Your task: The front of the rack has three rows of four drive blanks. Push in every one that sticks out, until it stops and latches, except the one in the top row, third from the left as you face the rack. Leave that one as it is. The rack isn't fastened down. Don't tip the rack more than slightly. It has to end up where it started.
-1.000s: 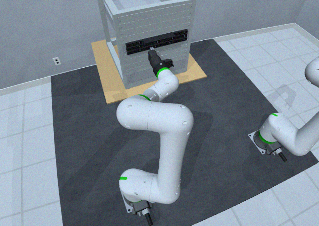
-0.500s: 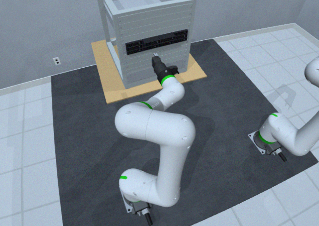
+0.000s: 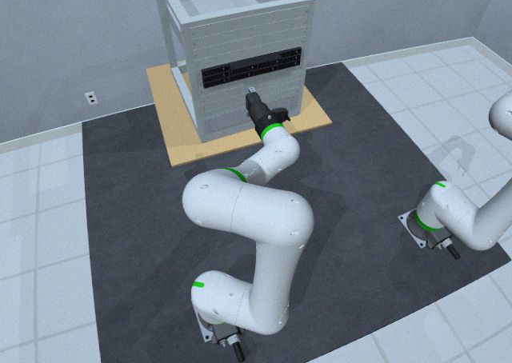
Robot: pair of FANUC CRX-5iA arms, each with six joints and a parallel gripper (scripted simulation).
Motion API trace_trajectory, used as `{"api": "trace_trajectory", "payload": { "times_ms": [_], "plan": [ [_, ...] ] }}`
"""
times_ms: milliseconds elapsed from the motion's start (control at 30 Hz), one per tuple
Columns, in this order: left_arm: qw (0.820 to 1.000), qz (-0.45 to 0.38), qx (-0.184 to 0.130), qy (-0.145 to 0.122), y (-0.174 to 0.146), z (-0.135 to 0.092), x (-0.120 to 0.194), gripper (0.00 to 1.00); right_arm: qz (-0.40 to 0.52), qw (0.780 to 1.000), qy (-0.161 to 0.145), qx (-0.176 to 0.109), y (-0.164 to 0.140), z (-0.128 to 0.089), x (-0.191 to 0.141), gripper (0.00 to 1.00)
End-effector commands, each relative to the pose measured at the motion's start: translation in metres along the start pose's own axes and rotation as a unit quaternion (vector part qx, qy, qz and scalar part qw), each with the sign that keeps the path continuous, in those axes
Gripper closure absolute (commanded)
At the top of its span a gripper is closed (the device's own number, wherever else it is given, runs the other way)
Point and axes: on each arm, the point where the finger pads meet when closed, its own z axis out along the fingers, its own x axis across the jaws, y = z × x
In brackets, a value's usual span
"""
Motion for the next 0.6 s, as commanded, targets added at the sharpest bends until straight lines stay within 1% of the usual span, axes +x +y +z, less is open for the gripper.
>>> {"api": "trace_trajectory", "payload": {
  "times_ms": [0,267,567],
  "plan": [
    [1.0,-0.001,0.0,-0.001,0.0,0.0,-0.007,1.0,0.0,1.0,0.0,-0.001,0.0,-0.001,0.0,0.0],
    [1.0,-0.001,0.0,-0.001,0.0,-0.001,-0.048,1.0,0.0,1.0,0.0,-0.001,0.0,-0.001,0.0,0.0],
    [1.0,-0.001,0.0,-0.001,0.0,0.001,-0.052,1.0,0.0,1.0,0.0,-0.001,0.0,-0.001,0.0,0.0]
  ]
}}
